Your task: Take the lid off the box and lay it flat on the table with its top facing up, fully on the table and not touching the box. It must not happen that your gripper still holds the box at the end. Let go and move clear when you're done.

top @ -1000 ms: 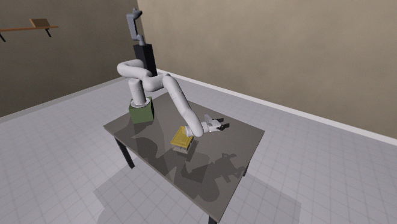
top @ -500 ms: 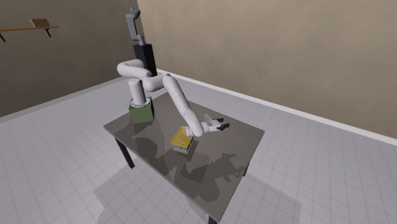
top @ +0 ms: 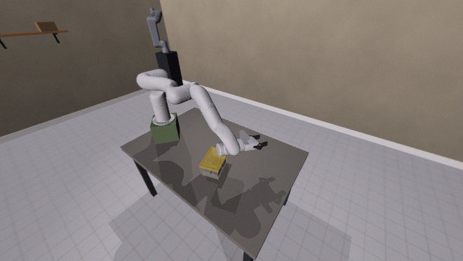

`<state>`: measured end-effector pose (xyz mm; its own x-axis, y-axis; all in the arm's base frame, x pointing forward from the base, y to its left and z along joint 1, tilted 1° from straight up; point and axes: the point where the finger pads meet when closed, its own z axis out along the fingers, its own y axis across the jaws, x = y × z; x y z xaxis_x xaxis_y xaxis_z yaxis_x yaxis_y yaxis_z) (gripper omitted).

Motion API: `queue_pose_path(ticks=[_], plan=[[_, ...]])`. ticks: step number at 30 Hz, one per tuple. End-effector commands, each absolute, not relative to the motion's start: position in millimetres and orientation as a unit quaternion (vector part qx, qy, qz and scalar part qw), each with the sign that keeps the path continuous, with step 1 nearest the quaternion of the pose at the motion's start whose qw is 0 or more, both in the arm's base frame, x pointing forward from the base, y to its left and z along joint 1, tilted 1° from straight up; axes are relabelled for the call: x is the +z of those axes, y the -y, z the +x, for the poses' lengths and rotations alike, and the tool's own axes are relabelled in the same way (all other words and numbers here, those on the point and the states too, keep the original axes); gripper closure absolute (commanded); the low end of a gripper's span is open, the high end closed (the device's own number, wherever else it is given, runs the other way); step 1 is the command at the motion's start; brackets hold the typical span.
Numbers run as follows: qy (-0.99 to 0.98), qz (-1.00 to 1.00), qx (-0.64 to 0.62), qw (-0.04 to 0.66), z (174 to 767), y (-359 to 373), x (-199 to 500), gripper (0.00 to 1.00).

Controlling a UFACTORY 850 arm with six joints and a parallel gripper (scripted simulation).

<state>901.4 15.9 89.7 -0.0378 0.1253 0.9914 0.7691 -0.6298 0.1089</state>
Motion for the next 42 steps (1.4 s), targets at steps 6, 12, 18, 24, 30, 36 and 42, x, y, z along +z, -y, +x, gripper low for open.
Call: queue_pose_path(ticks=[6,12,18,24,30,36,42], plan=[[0.347,-0.695,-0.536,0.33,877.8,-47.7,103.6,0.0],[0.343,-0.721,-0.486,0.356,863.5,-60.0,108.8,0.0],[0.329,-0.772,-0.381,0.388,831.7,-78.1,119.0,0.0],[0.308,-0.819,-0.284,0.393,799.3,-87.0,128.9,0.0],[0.293,-0.843,-0.234,0.386,781.2,-88.8,134.7,0.0],[0.266,-0.879,-0.161,0.363,752.4,-87.4,144.7,0.0],[0.231,-0.913,-0.094,0.323,722.6,-81.0,156.7,0.0]])
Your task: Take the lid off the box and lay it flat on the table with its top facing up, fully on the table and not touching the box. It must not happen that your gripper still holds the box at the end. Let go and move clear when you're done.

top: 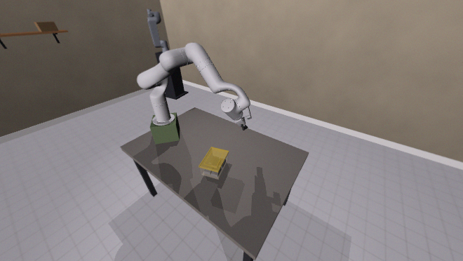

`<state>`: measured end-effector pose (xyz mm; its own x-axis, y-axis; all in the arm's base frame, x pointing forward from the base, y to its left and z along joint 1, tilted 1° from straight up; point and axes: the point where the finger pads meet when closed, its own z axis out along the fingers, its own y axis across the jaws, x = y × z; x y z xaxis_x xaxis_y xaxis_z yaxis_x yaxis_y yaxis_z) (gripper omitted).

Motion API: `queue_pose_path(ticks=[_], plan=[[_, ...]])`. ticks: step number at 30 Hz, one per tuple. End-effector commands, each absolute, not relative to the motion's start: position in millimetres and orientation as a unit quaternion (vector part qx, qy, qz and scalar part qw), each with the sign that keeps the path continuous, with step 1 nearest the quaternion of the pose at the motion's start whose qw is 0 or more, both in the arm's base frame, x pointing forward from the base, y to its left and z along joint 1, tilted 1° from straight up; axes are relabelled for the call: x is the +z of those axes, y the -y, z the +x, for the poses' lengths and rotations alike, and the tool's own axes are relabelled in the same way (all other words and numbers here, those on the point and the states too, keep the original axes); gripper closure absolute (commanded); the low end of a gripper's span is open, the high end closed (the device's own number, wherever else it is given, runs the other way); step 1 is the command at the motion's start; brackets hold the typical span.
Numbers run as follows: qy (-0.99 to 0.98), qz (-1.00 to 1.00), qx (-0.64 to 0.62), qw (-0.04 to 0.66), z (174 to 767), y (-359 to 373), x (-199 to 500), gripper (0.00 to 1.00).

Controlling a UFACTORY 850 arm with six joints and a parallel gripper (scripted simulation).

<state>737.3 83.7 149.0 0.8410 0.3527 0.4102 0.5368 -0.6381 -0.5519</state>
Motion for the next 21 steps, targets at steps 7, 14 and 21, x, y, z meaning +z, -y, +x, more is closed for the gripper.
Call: queue_pose_path(ticks=[7,14,21], plan=[[0.191,-0.943,-0.039,0.269,693.0,-69.6,170.9,0.0],[0.145,-0.968,0.0,0.204,665.0,-54.2,187.6,0.0],[0.113,-0.981,0.015,0.157,647.7,-42.3,200.2,0.0]])
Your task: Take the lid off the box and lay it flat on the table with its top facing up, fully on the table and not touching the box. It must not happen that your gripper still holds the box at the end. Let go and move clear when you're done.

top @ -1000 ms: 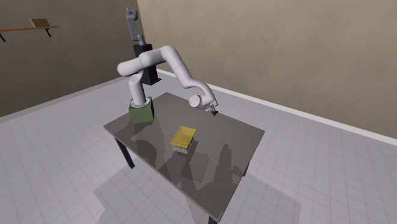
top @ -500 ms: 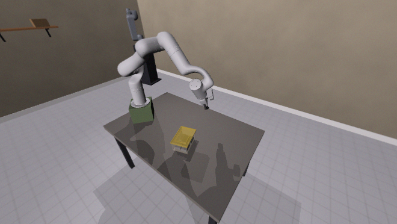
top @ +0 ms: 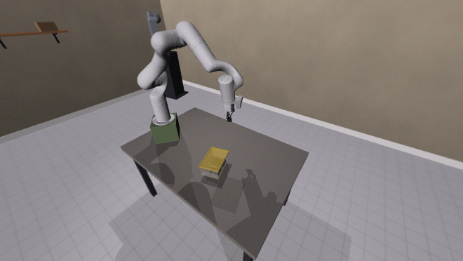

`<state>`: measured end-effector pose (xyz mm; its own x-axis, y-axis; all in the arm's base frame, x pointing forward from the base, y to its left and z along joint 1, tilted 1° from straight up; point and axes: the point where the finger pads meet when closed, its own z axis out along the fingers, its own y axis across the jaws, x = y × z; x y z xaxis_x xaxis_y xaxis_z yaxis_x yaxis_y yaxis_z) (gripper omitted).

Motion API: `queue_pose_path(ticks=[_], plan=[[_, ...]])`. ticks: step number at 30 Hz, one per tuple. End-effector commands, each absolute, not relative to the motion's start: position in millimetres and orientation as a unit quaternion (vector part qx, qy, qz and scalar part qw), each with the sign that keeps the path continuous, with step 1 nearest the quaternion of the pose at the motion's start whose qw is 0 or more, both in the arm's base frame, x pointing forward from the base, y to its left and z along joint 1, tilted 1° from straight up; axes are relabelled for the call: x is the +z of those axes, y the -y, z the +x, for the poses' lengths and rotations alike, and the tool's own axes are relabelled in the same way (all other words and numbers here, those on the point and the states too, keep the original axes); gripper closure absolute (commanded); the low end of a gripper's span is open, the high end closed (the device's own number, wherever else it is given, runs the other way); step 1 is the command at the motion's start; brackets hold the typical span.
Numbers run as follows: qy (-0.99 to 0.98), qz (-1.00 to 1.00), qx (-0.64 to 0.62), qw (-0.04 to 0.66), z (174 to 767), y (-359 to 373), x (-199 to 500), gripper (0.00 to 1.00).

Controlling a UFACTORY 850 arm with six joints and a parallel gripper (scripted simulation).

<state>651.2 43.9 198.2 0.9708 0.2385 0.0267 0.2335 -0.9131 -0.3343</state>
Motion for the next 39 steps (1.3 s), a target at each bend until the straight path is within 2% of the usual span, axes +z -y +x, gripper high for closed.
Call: queue_pose_path(ticks=[1,9,14,15,17,19,20,21,22,23,24,31,34,36,39], plan=[[0.096,-0.986,0.019,0.132,639.5,-36.0,207.0,0.0],[0.029,-0.999,0.013,0.037,610.6,-10.5,236.4,0.0],[-0.003,-1.0,0.007,0.008,596.0,-1.1,245.1,0.0],[-0.014,-0.999,0.029,0.038,582.8,-5.4,229.2,0.0],[-0.014,-0.999,0.029,0.038,582.8,-5.4,229.2,0.0],[-0.037,-0.992,0.066,0.1,559.2,-15.9,201.9,0.0],[-0.037,-0.992,0.066,0.1,559.2,-15.9,201.9,0.0],[-0.05,-0.987,0.08,0.131,549.1,-21.7,190.3,0.0],[-0.05,-0.987,0.08,0.131,549.1,-21.7,190.3,0.0],[-0.064,-0.98,0.092,0.162,540.2,-27.6,179.9,0.0],[-0.064,-0.98,0.092,0.162,540.2,-27.6,179.9,0.0],[-0.125,-0.945,0.111,0.282,518.1,-48.7,148.6,0.0],[-0.125,-0.945,0.111,0.282,518.1,-48.7,148.6,0.0],[-0.158,-0.923,0.106,0.335,514.5,-55.6,137.1,0.0],[-0.176,-0.911,0.1,0.359,514.3,-57.7,131.8,0.0]])
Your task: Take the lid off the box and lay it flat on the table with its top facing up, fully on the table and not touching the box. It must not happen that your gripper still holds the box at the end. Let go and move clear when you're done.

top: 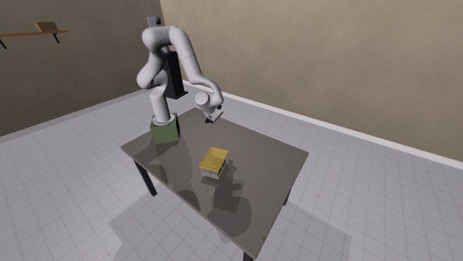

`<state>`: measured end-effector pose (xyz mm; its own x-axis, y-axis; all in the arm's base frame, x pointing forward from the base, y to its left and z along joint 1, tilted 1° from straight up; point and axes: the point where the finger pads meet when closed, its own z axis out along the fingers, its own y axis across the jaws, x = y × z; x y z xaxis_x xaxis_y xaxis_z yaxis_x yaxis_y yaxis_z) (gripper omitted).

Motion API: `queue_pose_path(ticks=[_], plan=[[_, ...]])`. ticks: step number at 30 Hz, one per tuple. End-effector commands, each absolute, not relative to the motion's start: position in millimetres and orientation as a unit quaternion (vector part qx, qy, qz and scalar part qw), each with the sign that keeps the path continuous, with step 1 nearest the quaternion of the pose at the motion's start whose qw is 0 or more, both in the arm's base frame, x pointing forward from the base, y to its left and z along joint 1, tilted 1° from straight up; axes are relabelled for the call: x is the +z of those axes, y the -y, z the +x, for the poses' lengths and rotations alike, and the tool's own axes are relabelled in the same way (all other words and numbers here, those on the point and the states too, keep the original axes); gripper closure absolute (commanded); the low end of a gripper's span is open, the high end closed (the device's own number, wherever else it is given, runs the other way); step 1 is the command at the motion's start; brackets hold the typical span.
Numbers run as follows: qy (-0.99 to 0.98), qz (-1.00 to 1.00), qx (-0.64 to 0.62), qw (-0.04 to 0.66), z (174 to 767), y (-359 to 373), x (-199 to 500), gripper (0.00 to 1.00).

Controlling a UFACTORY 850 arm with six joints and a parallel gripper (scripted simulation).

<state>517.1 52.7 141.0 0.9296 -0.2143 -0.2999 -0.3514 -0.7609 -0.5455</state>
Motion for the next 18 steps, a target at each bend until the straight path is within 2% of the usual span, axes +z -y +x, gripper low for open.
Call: queue_pose_path(ticks=[1,9,18], plan=[[-0.194,-0.899,0.092,0.381,514.9,-58.8,126.8,0.0],[-0.267,-0.852,0.043,0.449,522.8,-52.9,107.3,0.0],[-0.339,-0.807,-0.021,0.483,532.6,-31.7,86.2,0.0]])
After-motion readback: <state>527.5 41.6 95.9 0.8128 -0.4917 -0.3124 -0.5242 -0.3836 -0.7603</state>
